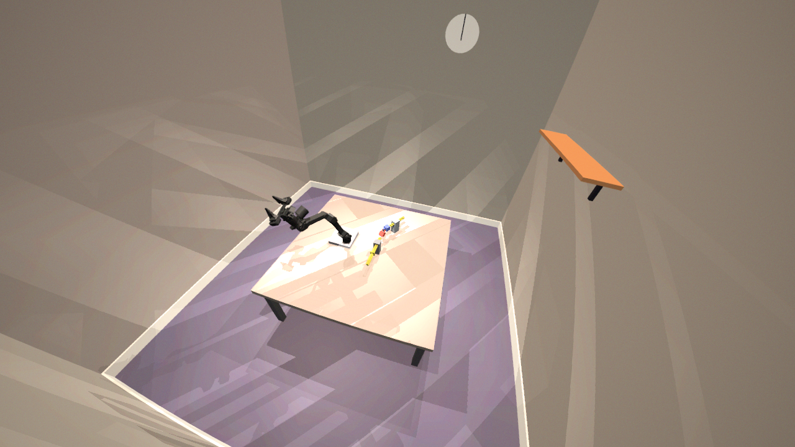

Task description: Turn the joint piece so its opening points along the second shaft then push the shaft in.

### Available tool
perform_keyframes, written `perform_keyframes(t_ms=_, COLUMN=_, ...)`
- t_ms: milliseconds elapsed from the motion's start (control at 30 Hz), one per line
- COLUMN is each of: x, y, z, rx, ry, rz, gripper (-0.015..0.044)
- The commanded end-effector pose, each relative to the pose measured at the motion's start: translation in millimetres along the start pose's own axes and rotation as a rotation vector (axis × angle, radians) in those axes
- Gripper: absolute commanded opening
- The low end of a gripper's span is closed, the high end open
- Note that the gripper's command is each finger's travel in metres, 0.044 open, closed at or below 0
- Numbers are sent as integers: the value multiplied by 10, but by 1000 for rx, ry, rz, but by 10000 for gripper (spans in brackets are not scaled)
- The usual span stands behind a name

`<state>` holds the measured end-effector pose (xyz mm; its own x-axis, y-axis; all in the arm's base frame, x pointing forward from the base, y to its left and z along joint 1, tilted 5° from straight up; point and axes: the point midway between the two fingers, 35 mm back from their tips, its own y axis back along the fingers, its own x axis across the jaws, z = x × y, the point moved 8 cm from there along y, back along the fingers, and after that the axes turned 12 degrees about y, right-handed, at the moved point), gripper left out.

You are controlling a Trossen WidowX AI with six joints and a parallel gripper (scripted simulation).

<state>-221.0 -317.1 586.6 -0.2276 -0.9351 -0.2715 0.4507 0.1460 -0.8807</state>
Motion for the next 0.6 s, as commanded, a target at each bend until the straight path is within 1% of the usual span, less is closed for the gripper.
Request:
perform_keyframes(t_ms=0, x=0, y=0, z=0, rx=0, ry=0, rz=0, gripper=426)
perform_keyframes(t_ms=33, x=0, y=0, z=0, rx=0, ry=0, rz=0, gripper=440)
perform_keyframes(t_ms=200, x=86, y=54, z=126, rx=-3, ry=-45, rz=47, gripper=440)
perform_keyframes(t_ms=300, x=196, y=137, z=307, rx=-7, ry=-107, rz=112, gripper=440)
perform_keyframes(t_ms=433, x=107, y=212, z=598, rx=-43, ry=-212, rz=138, gripper=440)
perform_keyframes(t_ms=567, x=230, y=338, z=826, rx=-49, ry=-294, rz=231, gripper=440)
